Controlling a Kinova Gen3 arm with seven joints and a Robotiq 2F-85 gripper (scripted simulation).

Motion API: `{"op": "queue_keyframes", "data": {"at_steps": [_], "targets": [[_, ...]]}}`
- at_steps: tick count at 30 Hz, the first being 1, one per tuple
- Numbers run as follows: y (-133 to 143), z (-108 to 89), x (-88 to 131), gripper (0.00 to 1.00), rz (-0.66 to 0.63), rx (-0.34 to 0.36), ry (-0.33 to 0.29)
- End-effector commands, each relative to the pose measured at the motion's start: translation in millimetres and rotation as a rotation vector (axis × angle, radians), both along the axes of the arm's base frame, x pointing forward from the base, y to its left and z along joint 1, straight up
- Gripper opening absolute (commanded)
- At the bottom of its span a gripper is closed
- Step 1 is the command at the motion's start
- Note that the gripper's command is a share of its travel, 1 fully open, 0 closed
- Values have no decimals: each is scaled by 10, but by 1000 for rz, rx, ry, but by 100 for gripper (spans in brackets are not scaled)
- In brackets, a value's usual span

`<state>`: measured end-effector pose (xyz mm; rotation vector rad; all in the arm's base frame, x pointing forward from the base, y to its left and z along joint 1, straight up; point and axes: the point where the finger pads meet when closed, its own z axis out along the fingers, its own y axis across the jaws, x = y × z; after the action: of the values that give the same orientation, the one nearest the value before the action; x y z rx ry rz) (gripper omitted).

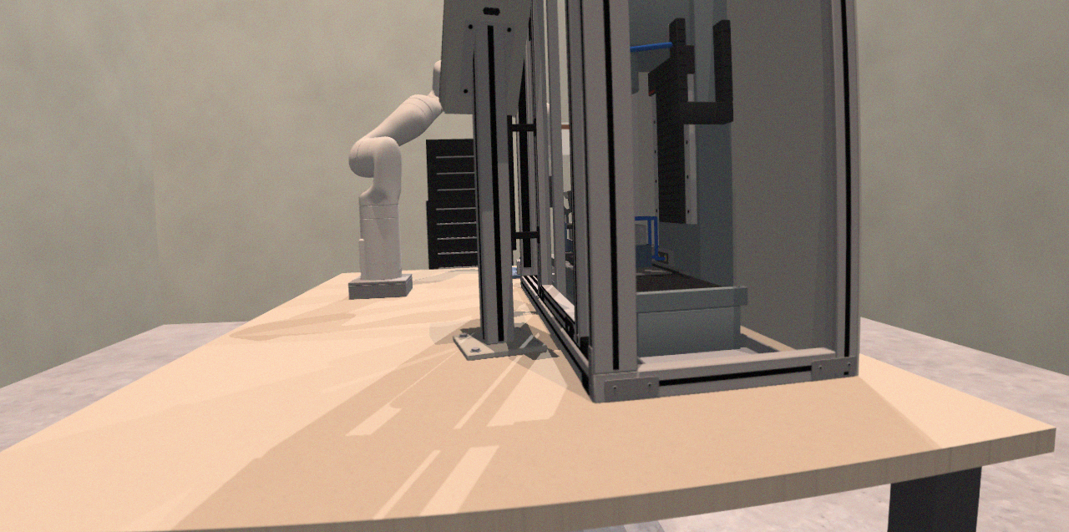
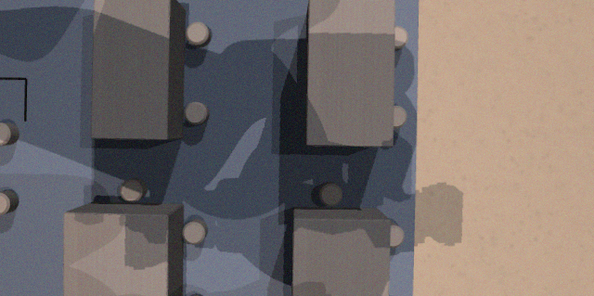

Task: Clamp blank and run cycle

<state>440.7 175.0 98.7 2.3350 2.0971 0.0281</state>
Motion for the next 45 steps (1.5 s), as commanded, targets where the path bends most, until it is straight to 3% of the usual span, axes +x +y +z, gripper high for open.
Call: {"op": "queue_keyframes", "data": {"at_steps": [1, 13, 18, 30, 35, 45], "targets": [[-121, -8, 183, 100, 4, -5, 13], [-121, -8, 183, 100, 4, -5, 13], [-113, -291, 196, 100, 4, -5, 13], [-113, -291, 196, 100, 4, -5, 13], [-109, -561, 184, 100, 4, -5, 13], [-109, -561, 184, 100, 4, -5, 13]]}}
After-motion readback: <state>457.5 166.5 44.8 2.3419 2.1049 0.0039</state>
